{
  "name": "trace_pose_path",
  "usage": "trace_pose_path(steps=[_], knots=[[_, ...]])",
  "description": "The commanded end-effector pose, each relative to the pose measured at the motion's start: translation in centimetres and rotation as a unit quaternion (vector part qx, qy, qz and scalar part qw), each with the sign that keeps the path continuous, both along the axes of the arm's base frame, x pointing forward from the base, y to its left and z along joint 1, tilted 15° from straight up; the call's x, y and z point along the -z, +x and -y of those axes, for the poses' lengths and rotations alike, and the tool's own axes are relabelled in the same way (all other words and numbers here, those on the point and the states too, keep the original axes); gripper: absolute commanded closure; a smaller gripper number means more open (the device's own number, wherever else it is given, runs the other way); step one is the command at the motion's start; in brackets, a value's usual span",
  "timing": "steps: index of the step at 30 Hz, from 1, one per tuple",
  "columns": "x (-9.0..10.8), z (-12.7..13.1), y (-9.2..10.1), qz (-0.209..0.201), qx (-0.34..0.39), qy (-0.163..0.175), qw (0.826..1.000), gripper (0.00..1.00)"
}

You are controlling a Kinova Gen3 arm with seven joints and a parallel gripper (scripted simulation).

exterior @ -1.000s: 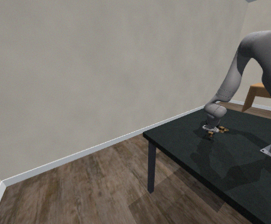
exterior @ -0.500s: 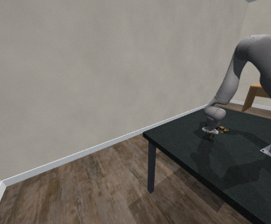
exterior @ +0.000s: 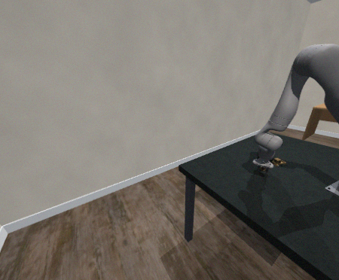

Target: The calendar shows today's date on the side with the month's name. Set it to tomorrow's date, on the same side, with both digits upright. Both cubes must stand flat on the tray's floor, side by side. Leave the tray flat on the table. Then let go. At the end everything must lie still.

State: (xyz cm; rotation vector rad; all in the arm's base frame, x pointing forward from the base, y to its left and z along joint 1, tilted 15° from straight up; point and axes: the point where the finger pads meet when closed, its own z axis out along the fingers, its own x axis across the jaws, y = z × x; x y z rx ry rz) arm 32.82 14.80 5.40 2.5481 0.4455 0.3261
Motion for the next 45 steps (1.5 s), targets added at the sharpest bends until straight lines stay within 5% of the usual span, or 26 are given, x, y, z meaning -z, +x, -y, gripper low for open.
trace_pose_path(steps=[1,27,28,45], knots=[[-0.05,0.0,0.03,0.0,0.0,0.0,1.0,0.13],[-0.05,0.0,0.03,0.0,0.0,0.0,1.0,0.13],[-0.05,0.0,0.03,0.0,0.0,0.0,1.0,0.43],[-0.05,0.0,0.03,0.0,0.0,0.0,1.0,0.43]])
